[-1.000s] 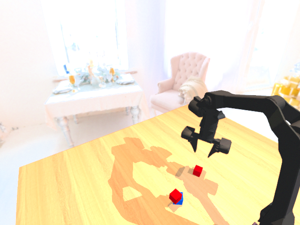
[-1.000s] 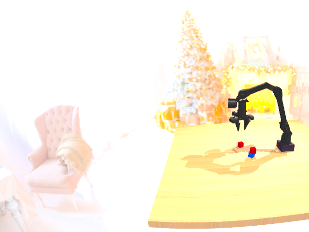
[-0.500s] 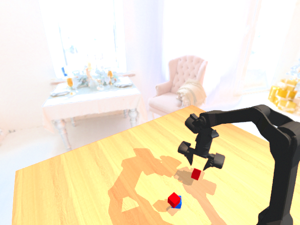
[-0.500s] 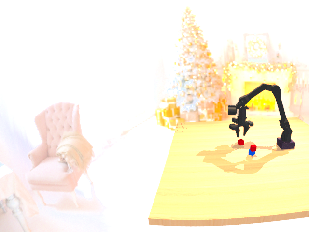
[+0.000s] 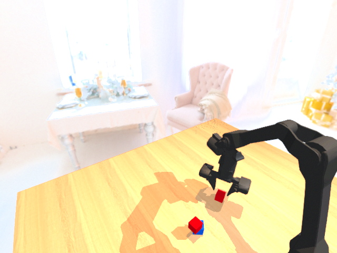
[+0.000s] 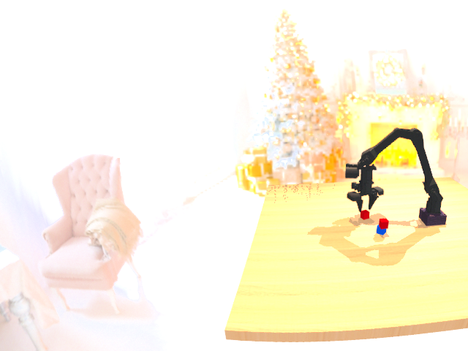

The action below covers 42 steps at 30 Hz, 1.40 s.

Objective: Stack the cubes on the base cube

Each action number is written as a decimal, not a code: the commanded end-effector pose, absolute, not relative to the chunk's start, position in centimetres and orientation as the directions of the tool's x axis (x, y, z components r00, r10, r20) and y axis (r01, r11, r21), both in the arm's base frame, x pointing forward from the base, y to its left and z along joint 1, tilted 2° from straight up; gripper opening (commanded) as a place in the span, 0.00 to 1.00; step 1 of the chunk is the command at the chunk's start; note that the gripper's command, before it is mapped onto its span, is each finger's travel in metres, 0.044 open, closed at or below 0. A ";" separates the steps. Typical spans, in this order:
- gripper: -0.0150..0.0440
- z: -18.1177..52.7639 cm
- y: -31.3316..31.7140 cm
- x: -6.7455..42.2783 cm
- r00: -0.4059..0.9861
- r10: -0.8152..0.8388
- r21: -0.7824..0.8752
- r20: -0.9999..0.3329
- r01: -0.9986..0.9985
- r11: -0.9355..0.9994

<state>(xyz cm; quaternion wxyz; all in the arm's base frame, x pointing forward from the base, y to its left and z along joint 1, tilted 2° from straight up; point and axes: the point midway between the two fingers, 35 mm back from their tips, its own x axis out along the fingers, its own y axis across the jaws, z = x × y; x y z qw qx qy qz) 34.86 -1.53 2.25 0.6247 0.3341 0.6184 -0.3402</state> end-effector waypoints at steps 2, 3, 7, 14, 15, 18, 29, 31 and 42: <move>0.70 1.2 -1.6 34.7 -0.002 -0.013 -0.009 -1.000 0.837 0.548; 0.70 1.1 -1.6 34.7 -0.002 -0.013 -0.009 -1.000 0.837 0.548; 0.70 0.4 -1.6 34.7 -0.002 -0.013 -0.009 -1.000 0.837 0.548; 0.53 0.2 -1.6 34.7 -0.002 -0.013 -0.009 -1.000 0.837 0.548; 0.48 0.2 -1.6 34.7 -0.002 -0.013 -0.009 -1.000 0.837 0.548; 0.43 0.2 -1.6 34.7 -0.002 -0.013 -0.009 -1.000 0.837 0.548; 0.43 2.8 -1.6 35.1 -0.002 -0.013 -0.009 -1.000 0.837 0.548; 0.43 3.4 -1.6 35.1 -0.002 -0.013 -0.009 -1.000 0.837 0.548; 0.43 6.9 -1.5 35.2 -0.002 -0.013 -0.008 -1.000 0.837 0.548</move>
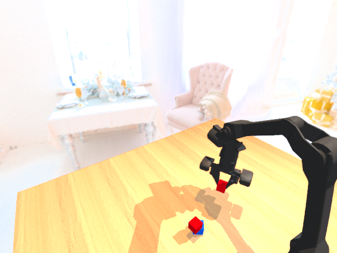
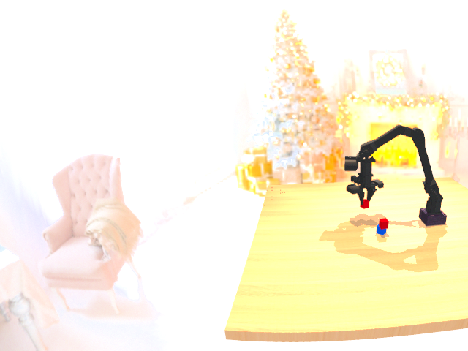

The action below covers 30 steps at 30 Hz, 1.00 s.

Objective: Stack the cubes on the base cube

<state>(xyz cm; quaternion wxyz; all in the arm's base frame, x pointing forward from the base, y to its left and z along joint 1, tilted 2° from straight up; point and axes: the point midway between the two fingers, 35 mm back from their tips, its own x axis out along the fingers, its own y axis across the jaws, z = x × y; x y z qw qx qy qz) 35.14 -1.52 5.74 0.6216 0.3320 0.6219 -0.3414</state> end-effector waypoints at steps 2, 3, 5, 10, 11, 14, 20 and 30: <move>0.43 7.5 -1.5 35.2 -0.002 -0.013 -0.008 -1.000 0.837 0.548; 0.43 7.8 -1.5 35.2 -0.002 -0.013 -0.008 -1.000 0.837 0.548; 0.43 8.4 -1.5 35.1 -0.002 -0.013 -0.008 -1.000 0.837 0.548; 0.43 10.1 -1.5 34.9 -0.002 -0.013 -0.009 -1.000 0.837 0.548; 0.43 10.4 -1.4 34.9 -0.002 -0.013 -0.009 -1.000 0.837 0.548; 0.43 11.1 -1.4 34.8 -0.002 -0.013 -0.009 -1.000 0.837 0.548; 0.43 11.1 -0.3 34.5 -0.002 -0.012 -0.008 -1.000 0.850 0.527; 0.43 10.9 2.8 33.5 -0.002 -0.009 -0.006 -1.000 0.884 0.467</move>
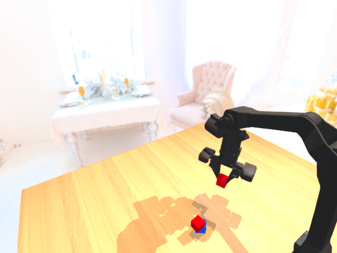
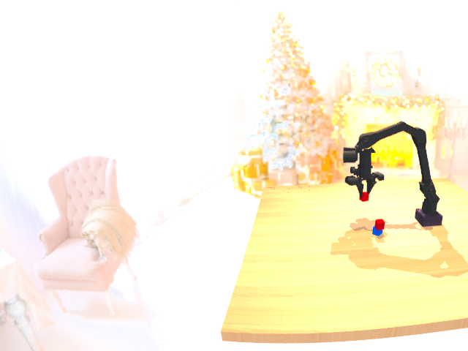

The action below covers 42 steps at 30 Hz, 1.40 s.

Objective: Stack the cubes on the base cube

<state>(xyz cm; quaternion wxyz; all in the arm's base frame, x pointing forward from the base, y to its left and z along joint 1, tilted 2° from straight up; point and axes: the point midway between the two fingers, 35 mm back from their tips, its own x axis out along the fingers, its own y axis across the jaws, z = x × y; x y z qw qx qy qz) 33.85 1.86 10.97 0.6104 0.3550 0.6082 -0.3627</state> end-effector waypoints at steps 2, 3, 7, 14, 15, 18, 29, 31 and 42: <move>0.43 10.8 3.4 33.3 -0.002 -0.009 -0.006 -1.000 0.891 0.455; 0.43 10.8 3.7 33.1 -0.002 -0.009 -0.006 -1.000 0.894 0.448; 0.43 10.7 4.9 32.6 -0.003 -0.008 -0.006 -1.000 0.906 0.423; 0.43 10.5 6.8 31.6 -0.004 -0.006 -0.006 -1.000 0.926 0.379; 0.43 10.5 7.1 31.5 -0.004 -0.006 -0.006 -1.000 0.928 0.372; 0.43 10.4 7.9 31.0 -0.004 -0.005 -0.006 -1.000 0.936 0.353; 0.43 10.1 10.7 29.1 -0.006 -0.003 -0.007 -1.000 0.960 0.280; 0.43 10.1 11.1 28.7 -0.006 -0.003 -0.007 -1.000 0.964 0.267; 0.43 8.9 12.2 27.8 -0.004 -0.011 -0.006 -1.000 0.969 0.248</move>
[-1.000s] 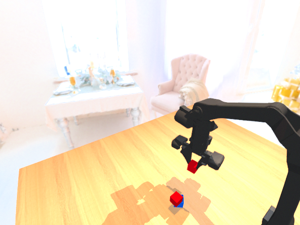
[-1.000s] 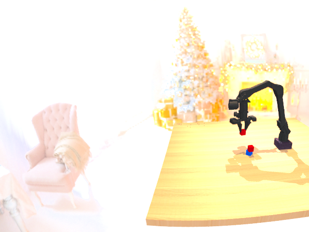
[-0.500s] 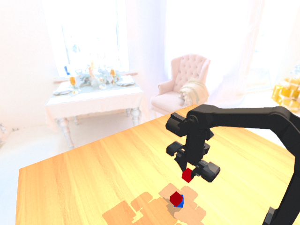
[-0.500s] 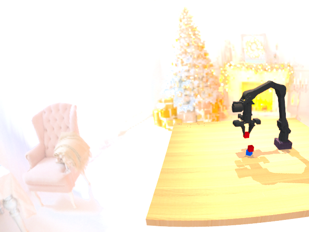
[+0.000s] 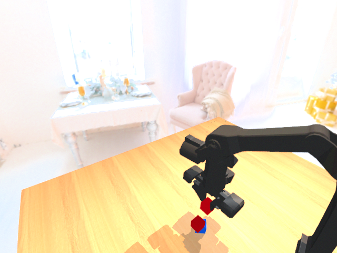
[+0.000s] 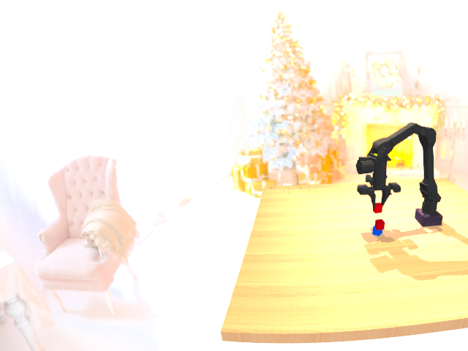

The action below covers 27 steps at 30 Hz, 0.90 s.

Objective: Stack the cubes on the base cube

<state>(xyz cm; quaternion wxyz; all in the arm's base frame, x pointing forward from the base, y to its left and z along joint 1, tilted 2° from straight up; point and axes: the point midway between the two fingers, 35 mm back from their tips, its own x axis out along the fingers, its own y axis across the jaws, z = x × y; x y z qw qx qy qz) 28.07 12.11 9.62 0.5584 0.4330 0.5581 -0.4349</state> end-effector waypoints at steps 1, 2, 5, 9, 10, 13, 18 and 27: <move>0.43 8.5 12.2 27.8 -0.003 -0.013 -0.006 -1.000 0.968 0.252; 0.43 8.2 12.2 27.8 -0.002 -0.016 -0.006 -1.000 0.967 0.255; 0.43 7.3 12.2 27.7 0.001 -0.024 -0.005 -1.000 0.964 0.266; 0.43 6.9 12.2 27.7 0.002 -0.027 -0.005 -1.000 0.963 0.271; 0.43 6.9 12.2 27.7 0.002 -0.027 -0.005 -1.000 0.963 0.271; 0.43 6.9 12.2 27.7 0.002 -0.027 -0.005 -1.000 0.963 0.271; 0.43 6.9 12.2 27.7 0.002 -0.027 -0.005 -1.000 0.963 0.271; 0.43 5.3 12.2 27.8 -0.003 -0.014 -0.006 -1.000 0.968 0.252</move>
